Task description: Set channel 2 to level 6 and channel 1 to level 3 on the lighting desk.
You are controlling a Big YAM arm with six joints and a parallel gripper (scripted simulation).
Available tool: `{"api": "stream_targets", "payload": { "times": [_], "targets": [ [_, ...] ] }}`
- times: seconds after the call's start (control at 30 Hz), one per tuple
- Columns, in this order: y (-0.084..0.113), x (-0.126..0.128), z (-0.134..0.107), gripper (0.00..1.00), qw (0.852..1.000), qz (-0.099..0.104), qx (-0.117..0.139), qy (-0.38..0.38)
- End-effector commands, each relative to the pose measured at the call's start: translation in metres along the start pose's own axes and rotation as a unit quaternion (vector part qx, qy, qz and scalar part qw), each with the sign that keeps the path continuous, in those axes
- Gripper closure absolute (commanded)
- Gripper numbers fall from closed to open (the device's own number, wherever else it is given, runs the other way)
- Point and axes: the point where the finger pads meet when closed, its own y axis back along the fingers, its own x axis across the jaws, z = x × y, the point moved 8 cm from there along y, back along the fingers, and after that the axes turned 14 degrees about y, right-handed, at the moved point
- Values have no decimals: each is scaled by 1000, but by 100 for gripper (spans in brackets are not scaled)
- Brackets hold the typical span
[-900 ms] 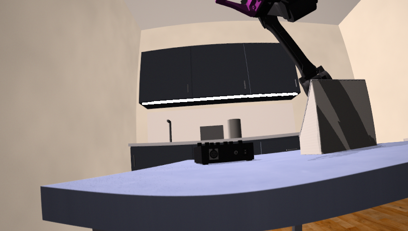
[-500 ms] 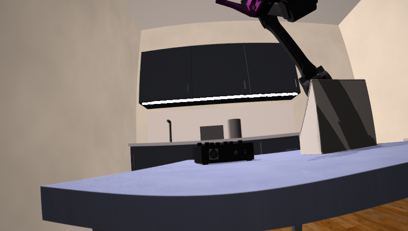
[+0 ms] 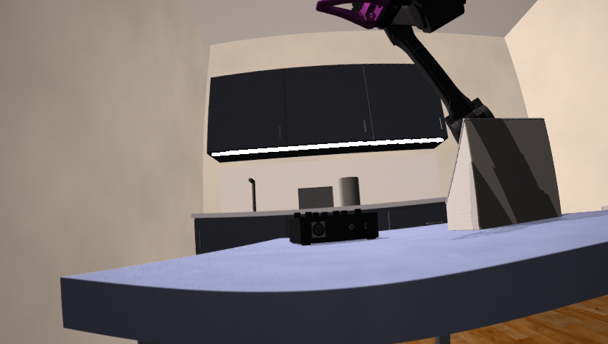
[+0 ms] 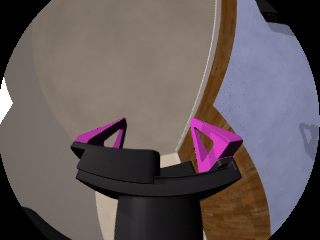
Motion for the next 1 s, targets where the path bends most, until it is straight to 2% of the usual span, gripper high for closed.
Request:
{"api": "stream_targets", "payload": {
  "times": [0.0, 0.13, 0.2, 0.27, 0.3, 0.33, 0.37, 0.4, 0.43, 0.47, 0.5, 0.53, 0.57, 0.6, 0.63, 0.67, 0.77, 0.83, 0.87, 0.9, 0.93, 0.97],
  "targets": [
    [-28, 29, 25, 0, 999, -18, -9, -34],
    [-54, 21, 55, 0, 997, -74, 3, -30],
    [-54, 21, 55, 0, 997, -74, 3, -30],
    [-68, 14, 76, 0, 993, -111, 11, -30],
    [-68, 14, 76, 0, 993, -111, 11, -30],
    [-75, 9, 88, 0, 991, -131, 15, -30],
    [-75, 9, 88, 0, 991, -131, 15, -30],
    [-81, 4, 100, 0, 988, -153, 20, -30],
    [-81, 4, 100, 0, 988, -153, 20, -30],
    [-87, -2, 114, 0, 984, -176, 24, -31],
    [-87, -2, 114, 0, 984, -176, 24, -31],
    [-92, -9, 129, 0, 979, -199, 29, -32],
    [-92, -9, 129, 0, 979, -199, 29, -32],
    [-96, -17, 144, 0, 973, -224, 34, -34],
    [-96, -17, 144, 0, 973, -224, 34, -34],
    [-99, -25, 160, 0, 967, -249, 39, -37],
    [-99, -25, 160, 0, 967, -249, 39, -37],
    [-101, -43, 192, 0, 952, -300, 49, -43],
    [-101, -43, 192, 0, 952, -300, 49, -43],
    [-101, -53, 209, 0, 943, -326, 54, -47],
    [-101, -53, 209, 0, 943, -326, 54, -47],
    [-99, -62, 226, 0, 933, -351, 58, -50]
  ]
}}
